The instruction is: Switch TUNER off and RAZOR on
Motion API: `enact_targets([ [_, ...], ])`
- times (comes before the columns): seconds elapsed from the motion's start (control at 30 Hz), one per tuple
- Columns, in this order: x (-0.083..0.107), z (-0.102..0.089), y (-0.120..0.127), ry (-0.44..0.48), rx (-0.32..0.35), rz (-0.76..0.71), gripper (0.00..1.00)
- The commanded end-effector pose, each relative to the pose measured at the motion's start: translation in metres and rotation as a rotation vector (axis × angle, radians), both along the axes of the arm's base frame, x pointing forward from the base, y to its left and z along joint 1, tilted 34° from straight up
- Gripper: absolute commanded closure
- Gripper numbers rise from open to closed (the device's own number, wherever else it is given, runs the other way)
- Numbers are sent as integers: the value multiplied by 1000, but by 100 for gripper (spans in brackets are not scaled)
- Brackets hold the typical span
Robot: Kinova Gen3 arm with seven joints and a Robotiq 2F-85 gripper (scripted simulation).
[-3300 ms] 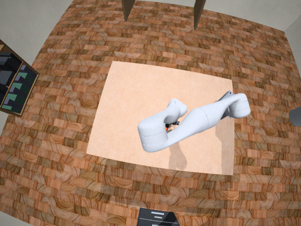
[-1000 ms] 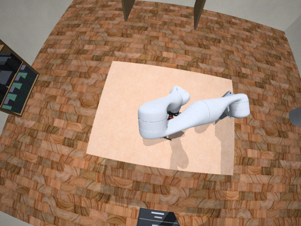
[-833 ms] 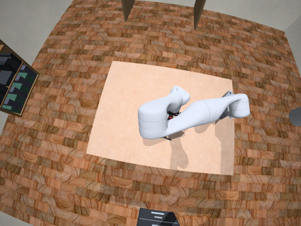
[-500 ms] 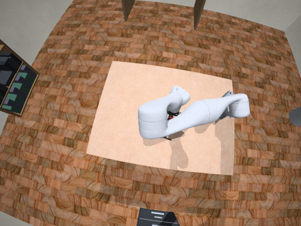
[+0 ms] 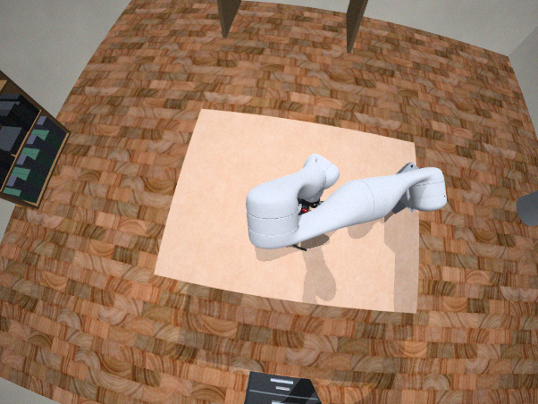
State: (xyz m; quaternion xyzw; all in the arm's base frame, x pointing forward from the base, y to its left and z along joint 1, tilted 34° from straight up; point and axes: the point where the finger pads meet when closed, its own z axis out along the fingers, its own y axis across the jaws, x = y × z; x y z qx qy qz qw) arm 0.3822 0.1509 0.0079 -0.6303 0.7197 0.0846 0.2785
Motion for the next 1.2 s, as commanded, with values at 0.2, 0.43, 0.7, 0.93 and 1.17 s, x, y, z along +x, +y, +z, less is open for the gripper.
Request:
enact_targets([
  [0.2, 2, -6, 3, 1, 0, 0, 100],
  [0.43, 4, -11, 6, 1, 0, 0, 100],
  [0.7, 7, -20, 11, 1, 0, 0, 100],
  [0.93, 9, -26, 15, 1, 0, 0, 100],
  [1.17, 11, -31, 17, 1, 0, 0, 100],
])
